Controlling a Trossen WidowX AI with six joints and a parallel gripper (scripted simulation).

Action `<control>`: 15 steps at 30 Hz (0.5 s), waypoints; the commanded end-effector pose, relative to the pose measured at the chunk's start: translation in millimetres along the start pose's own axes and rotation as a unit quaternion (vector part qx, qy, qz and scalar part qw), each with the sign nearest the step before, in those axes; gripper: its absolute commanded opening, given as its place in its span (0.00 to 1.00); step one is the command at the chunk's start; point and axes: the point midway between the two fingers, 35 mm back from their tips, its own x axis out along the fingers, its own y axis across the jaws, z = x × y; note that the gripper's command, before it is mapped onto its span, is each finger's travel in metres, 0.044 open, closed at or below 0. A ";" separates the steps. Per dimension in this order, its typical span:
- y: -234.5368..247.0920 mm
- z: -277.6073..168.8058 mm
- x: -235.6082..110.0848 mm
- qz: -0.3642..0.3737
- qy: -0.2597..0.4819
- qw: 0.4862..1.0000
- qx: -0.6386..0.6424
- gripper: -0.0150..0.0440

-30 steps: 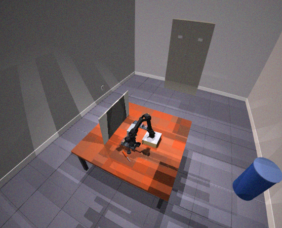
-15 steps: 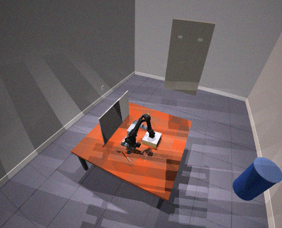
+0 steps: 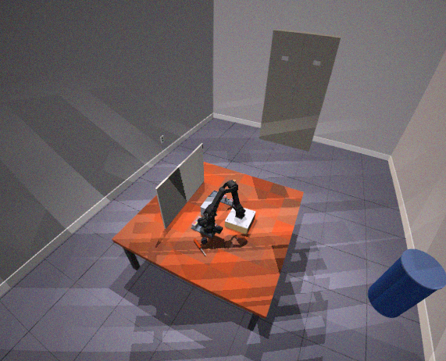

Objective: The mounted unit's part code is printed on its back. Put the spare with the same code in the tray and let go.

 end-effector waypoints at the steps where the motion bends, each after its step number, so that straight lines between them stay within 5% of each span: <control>1: 0.0 0.0 0.0 0.000 0.000 1.000 0.000 0.50; 8: 0.0 0.0 0.0 0.000 0.000 1.000 0.000 0.42; 12: 0.0 0.0 0.0 0.000 0.000 1.000 0.000 0.25; 15: 0.0 0.0 0.0 0.000 0.000 1.000 0.000 0.25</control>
